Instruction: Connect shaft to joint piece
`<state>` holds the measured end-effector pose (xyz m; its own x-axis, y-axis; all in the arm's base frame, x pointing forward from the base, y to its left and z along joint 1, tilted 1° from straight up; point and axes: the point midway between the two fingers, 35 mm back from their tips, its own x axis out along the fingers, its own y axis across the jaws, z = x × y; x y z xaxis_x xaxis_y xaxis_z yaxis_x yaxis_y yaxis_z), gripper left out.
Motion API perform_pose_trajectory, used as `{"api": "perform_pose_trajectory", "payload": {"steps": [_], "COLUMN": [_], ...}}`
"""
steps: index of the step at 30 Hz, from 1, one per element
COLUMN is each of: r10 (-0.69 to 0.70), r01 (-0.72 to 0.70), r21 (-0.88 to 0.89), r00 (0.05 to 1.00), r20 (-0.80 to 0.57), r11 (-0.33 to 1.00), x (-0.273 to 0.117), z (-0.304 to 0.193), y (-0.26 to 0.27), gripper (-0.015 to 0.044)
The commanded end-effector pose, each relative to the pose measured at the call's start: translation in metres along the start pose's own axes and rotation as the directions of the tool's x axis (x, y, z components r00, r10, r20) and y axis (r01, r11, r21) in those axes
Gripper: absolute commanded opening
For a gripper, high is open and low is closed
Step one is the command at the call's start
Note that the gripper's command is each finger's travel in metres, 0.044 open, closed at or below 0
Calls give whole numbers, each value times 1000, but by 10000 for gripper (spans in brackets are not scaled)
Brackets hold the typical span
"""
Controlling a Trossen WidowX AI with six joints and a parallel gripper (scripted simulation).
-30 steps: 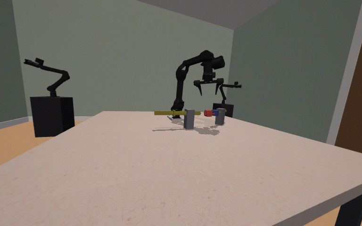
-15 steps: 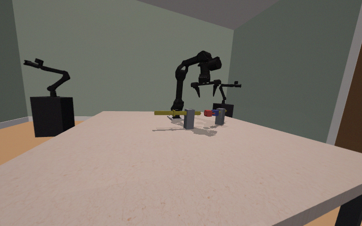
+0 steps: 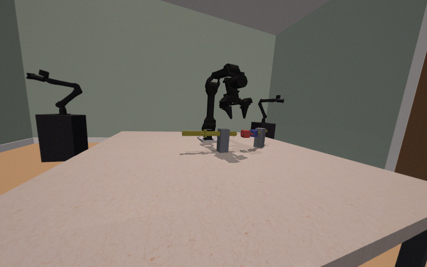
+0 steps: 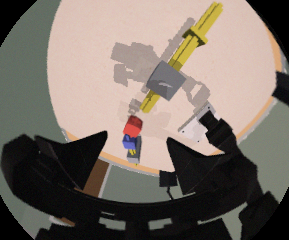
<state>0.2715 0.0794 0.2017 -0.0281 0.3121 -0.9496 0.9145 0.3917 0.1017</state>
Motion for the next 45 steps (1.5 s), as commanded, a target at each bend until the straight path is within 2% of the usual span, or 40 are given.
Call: {"api": "perform_pose_trajectory", "payload": {"steps": [1,10,21,28,35,42,45], "r10": [25,94,99,170,202,198,136], "r01": [-17,-28,-31,-138,-210,-212,-173], "r21": [128,371,376,383,383,383,375], "r00": [998,982,982,984,977,977,983], "r20": [-57,-161,-160,-52,62,77,121], "r11": [992,928,926,914,899,899,911], "x": [2,6,5,-30,-65,-67,-53], "z": [10,31,34,134,231,240,244], "y": [-5,-15,-15,-34,-100,-110,-109], "gripper": [440,440,440,440,440,440,440]}}
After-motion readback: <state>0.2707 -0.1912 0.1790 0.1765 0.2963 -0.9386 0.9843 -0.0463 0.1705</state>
